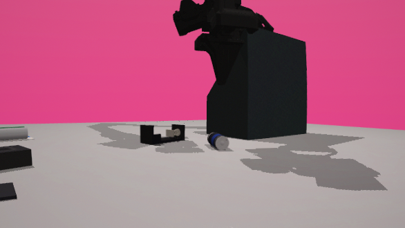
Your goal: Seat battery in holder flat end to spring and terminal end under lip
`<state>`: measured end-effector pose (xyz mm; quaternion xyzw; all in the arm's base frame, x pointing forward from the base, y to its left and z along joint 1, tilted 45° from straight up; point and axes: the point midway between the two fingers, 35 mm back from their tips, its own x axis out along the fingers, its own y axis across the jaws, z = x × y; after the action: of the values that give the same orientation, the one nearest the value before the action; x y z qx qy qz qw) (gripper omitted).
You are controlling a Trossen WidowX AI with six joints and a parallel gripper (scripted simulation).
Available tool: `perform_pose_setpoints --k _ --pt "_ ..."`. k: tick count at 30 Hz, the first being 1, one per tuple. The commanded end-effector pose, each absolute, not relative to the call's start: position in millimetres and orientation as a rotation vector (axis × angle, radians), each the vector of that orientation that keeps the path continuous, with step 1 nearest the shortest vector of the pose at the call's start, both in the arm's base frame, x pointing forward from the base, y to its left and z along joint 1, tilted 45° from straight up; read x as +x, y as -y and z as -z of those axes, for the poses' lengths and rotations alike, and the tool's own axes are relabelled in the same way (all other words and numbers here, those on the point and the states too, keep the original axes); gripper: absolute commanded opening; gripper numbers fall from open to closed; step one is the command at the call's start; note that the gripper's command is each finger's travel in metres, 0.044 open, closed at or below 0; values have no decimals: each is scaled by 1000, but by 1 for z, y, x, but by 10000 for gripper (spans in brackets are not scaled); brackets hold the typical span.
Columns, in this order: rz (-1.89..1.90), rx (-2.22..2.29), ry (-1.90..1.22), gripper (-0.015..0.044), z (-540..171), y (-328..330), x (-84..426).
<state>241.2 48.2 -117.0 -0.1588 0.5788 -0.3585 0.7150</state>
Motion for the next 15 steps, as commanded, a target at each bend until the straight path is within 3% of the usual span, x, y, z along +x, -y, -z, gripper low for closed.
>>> perform_pose_setpoints --k 1,10,15 --pt "797 -338 -1281 0 107 -58 241" --pt "792 -347 -1276 0 107 -57 241" --pt "1018 -30 -1094 131 117 -42 243"
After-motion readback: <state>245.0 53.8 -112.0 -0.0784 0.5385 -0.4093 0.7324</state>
